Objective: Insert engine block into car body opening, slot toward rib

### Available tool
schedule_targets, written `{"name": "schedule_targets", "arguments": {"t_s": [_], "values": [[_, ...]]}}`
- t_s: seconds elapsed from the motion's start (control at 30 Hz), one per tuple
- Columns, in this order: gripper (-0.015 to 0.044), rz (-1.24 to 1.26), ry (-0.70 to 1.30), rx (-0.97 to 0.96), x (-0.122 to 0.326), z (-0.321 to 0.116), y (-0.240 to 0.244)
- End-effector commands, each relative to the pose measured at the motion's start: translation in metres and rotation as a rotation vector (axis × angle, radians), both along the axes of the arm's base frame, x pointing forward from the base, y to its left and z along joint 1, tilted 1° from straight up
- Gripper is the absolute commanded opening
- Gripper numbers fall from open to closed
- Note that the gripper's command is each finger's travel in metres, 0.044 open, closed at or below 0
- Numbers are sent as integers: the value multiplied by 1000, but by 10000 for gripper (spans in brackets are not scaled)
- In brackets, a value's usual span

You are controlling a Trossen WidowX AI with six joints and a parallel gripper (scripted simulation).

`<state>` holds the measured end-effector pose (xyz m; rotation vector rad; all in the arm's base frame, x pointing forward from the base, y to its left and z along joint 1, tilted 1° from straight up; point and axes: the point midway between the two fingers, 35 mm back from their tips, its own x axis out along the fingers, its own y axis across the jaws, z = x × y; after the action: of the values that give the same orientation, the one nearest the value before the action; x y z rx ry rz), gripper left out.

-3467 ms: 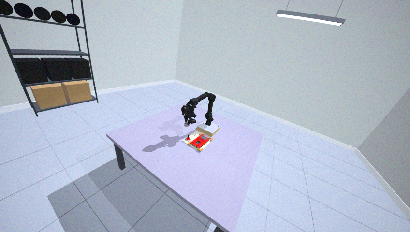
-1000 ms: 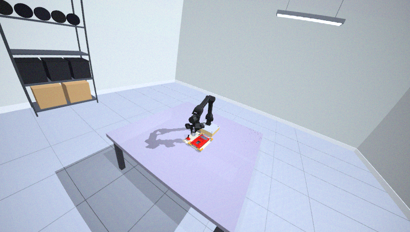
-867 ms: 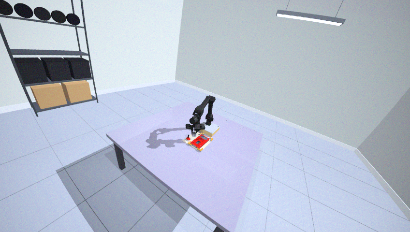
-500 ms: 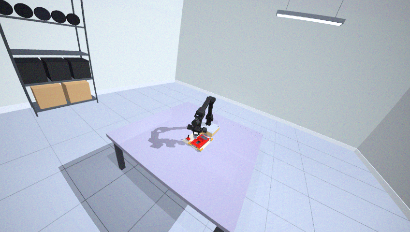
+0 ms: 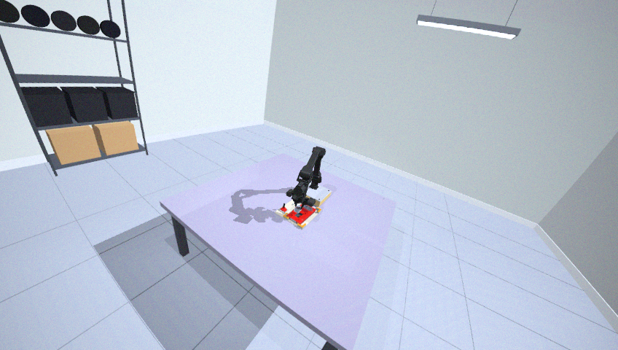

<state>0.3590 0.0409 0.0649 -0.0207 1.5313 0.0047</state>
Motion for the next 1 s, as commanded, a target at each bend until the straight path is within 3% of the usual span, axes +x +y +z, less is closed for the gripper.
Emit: {"name": "schedule_targets", "arguments": {"t_s": [0.0,0.07,0.27,0.73,0.97], "values": [[0,-129,16,12,0,-8,12],[0,-148,16,13,0,-9,13],[157,-193,16,15,0,-8,13],[159,-223,16,16,0,-9,14],[159,-101,16,12,0,-8,14]]}}
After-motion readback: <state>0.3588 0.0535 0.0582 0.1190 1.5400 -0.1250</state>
